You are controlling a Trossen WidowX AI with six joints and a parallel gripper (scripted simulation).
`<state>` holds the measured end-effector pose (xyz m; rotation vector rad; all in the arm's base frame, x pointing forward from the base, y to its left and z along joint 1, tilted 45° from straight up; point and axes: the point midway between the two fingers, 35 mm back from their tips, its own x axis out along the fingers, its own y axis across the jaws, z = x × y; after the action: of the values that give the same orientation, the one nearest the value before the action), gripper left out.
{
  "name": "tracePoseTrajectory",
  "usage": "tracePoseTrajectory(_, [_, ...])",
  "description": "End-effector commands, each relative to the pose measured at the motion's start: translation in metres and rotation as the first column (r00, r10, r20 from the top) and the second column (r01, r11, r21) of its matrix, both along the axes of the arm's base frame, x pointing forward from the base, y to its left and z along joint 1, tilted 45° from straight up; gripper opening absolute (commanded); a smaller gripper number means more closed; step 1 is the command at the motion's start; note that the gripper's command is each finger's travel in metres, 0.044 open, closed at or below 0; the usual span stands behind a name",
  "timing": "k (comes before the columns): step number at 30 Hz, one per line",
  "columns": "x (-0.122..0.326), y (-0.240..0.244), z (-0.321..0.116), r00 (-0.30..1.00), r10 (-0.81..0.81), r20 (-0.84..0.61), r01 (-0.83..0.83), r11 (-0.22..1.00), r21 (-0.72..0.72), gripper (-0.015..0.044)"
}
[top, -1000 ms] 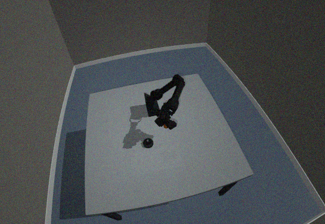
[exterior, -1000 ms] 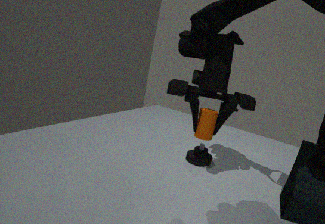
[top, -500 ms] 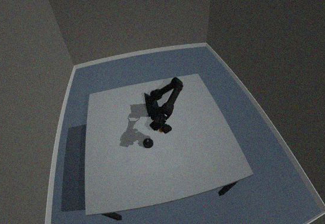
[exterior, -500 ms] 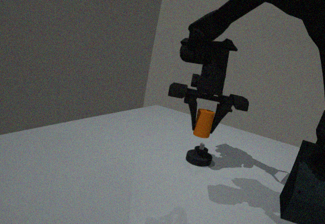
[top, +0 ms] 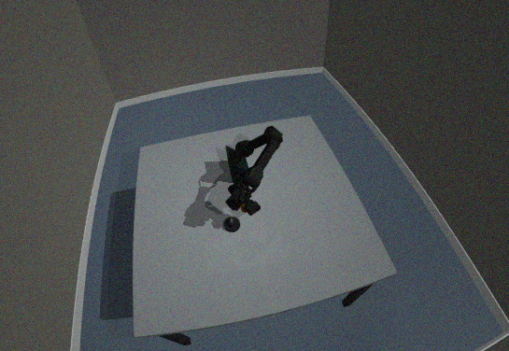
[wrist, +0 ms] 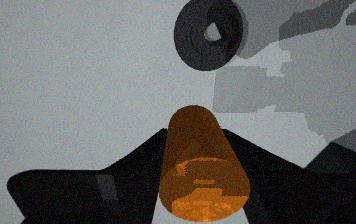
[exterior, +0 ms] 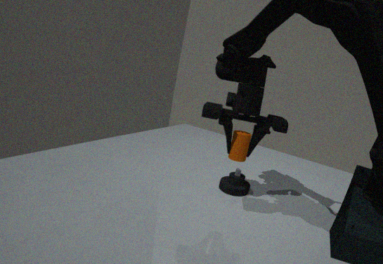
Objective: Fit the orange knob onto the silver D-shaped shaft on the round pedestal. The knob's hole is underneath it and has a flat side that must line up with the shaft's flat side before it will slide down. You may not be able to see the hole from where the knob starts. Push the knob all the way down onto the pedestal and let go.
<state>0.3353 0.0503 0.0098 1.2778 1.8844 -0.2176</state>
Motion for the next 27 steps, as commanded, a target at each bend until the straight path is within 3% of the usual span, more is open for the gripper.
tracePoseTrajectory(1, [0.005, -0.007, -0.009, 1.000, 0.000, 0.012, 0.000, 1.000, -0.003, 0.0000])
tracePoseTrajectory(27, [0.017, -0.034, -0.075, 1.000, 0.000, 0.013, 0.000, 1.000, -0.002, 0.0000])
